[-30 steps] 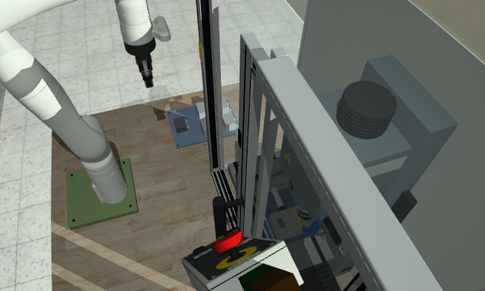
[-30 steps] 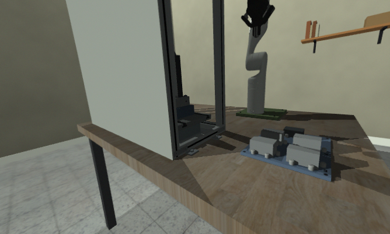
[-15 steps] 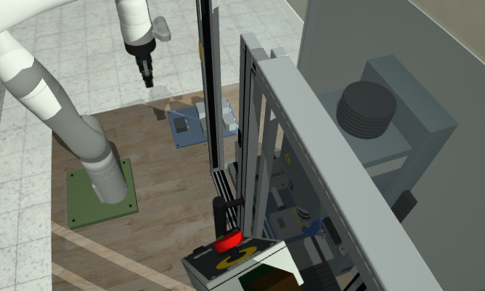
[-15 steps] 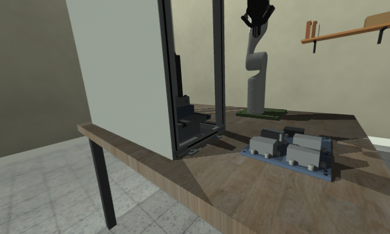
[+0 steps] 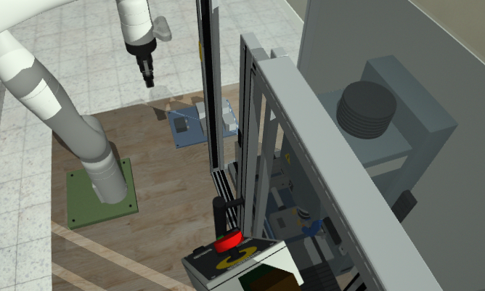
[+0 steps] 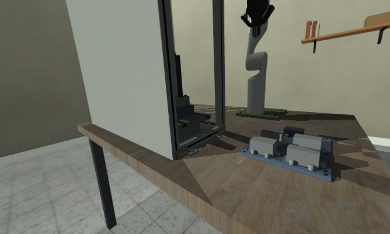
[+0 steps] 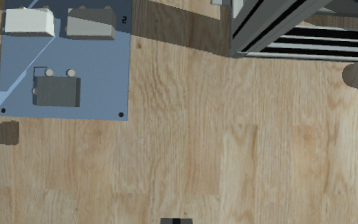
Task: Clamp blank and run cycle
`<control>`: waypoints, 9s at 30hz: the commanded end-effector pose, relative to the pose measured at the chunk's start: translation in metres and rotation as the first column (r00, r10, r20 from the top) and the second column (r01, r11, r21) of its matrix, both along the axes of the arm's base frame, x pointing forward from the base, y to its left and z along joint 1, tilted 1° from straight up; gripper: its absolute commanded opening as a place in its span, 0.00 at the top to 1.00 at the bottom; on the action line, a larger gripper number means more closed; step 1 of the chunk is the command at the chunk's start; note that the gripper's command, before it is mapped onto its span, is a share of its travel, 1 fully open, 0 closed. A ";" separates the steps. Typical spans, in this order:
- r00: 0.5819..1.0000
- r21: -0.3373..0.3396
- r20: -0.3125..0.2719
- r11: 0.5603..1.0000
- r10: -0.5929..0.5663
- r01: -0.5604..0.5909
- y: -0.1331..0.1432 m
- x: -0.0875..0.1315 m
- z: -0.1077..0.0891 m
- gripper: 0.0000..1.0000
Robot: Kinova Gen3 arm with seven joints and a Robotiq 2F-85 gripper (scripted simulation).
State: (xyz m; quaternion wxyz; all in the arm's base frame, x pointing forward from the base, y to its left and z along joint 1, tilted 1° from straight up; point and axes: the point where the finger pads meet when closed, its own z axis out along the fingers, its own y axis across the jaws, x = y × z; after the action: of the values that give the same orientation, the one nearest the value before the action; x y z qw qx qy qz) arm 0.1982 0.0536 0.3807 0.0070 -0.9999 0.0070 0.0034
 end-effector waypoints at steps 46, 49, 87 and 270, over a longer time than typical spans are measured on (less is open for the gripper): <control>1.000 -0.001 0.009 1.000 0.003 -0.003 0.115 0.003 -0.011 0.90; 1.000 -0.001 0.009 1.000 0.003 -0.003 0.115 0.003 -0.011 0.90; 1.000 -0.001 0.009 1.000 0.003 -0.003 0.226 0.005 -0.043 0.90; 0.010 -0.016 0.020 0.010 1.000 -1.000 0.241 0.043 -0.046 0.00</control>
State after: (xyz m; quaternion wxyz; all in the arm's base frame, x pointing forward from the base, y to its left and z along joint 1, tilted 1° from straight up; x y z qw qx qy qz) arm 0.2394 0.2960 0.3338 0.0041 -0.7180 -0.6960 -0.0062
